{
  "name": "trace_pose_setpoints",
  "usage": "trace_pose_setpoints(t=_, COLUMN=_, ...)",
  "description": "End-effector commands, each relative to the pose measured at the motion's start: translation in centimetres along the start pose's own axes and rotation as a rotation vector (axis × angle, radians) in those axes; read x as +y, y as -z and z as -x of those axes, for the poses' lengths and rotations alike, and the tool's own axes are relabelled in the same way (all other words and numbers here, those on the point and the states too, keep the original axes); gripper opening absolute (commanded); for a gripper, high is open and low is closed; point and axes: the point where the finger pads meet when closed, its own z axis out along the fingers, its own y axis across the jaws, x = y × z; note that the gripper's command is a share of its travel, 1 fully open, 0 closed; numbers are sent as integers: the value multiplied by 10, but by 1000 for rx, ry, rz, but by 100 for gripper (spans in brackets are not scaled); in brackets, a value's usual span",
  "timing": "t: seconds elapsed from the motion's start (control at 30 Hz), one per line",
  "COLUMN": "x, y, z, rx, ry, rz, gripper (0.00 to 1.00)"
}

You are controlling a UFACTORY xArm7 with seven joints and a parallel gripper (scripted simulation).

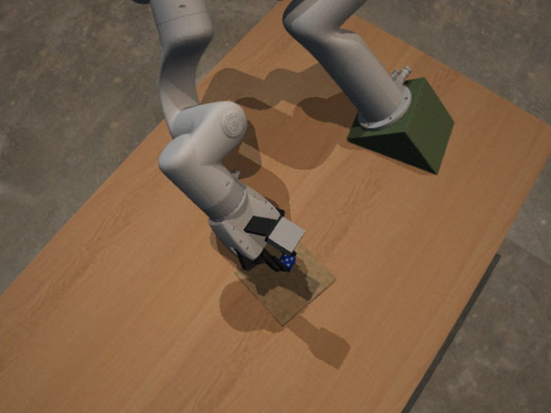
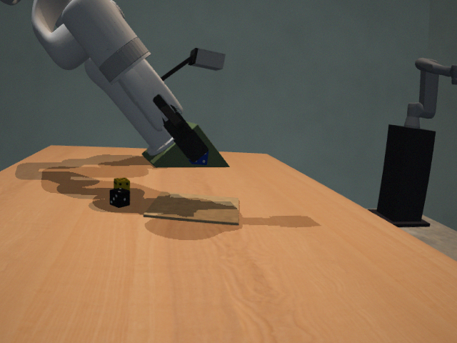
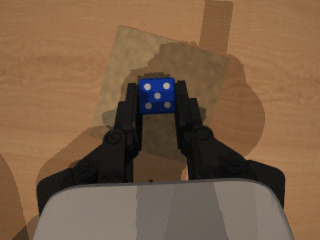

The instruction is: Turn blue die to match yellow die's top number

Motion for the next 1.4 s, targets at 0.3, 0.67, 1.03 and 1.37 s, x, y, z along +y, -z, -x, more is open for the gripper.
trace_pose_setpoints(t=0.3, x=1, y=1, z=1, rx=57, ry=10, rz=-11, gripper=21)
trace_pose_setpoints(t=0.67, x=1, y=0, z=2, rx=57, ry=10, rz=-11, gripper=21)
trace_pose_setpoints(t=1.03, x=1, y=-5, z=6, rx=57, ry=10, rz=-11, gripper=21)
trace_pose_setpoints(t=1.37, x=1, y=-12, z=13, rx=57, ry=10, rz=-11, gripper=21)
